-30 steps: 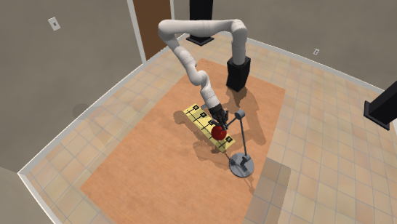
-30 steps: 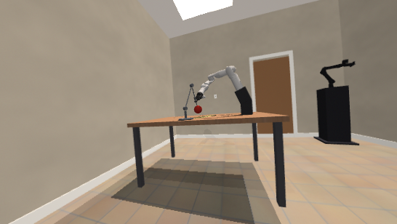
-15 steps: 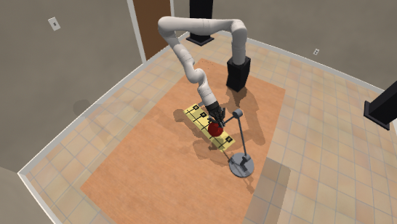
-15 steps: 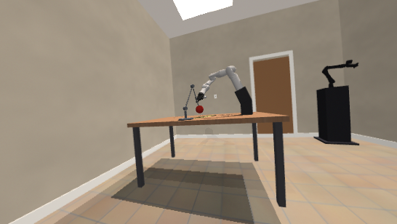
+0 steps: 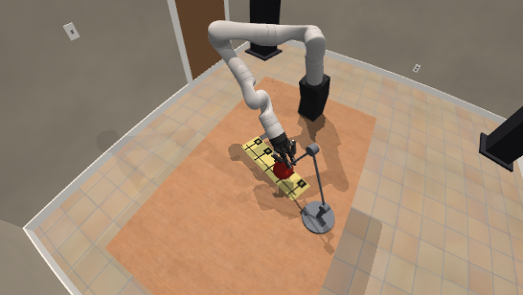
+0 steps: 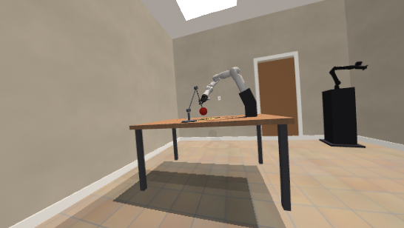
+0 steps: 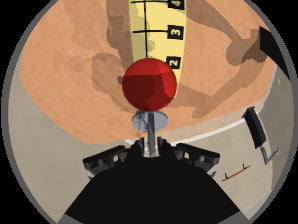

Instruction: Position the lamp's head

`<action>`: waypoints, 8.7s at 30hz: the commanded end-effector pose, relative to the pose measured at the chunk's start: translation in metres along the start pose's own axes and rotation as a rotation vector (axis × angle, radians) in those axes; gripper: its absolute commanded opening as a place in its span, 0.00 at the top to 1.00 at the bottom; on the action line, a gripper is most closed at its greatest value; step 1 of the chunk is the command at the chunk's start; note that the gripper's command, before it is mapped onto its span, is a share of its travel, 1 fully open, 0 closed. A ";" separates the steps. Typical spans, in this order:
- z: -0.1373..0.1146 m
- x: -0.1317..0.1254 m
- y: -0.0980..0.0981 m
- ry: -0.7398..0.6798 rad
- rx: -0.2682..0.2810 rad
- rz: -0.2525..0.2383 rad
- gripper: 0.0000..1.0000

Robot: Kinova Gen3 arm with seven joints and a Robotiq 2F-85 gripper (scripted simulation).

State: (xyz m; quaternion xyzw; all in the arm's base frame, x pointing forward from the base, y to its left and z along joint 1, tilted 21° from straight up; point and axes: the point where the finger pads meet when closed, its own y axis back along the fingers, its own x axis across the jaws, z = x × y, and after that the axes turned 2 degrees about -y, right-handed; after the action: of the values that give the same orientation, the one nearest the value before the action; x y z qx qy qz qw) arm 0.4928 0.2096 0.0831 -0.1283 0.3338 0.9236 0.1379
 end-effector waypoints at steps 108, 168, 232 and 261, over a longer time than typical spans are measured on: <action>0.004 0.006 0.098 -0.004 -0.013 0.011 0.00; 0.003 0.004 0.129 -0.014 -0.034 0.031 0.00; 0.008 -0.002 0.046 -0.011 0.198 -0.034 0.00; 0.002 -0.002 0.002 -0.005 0.201 -0.029 0.00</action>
State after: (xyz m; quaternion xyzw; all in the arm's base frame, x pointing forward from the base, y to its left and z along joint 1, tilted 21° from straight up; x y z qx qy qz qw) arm 0.4946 0.2059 0.0880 -0.1179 0.4244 0.8821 0.1668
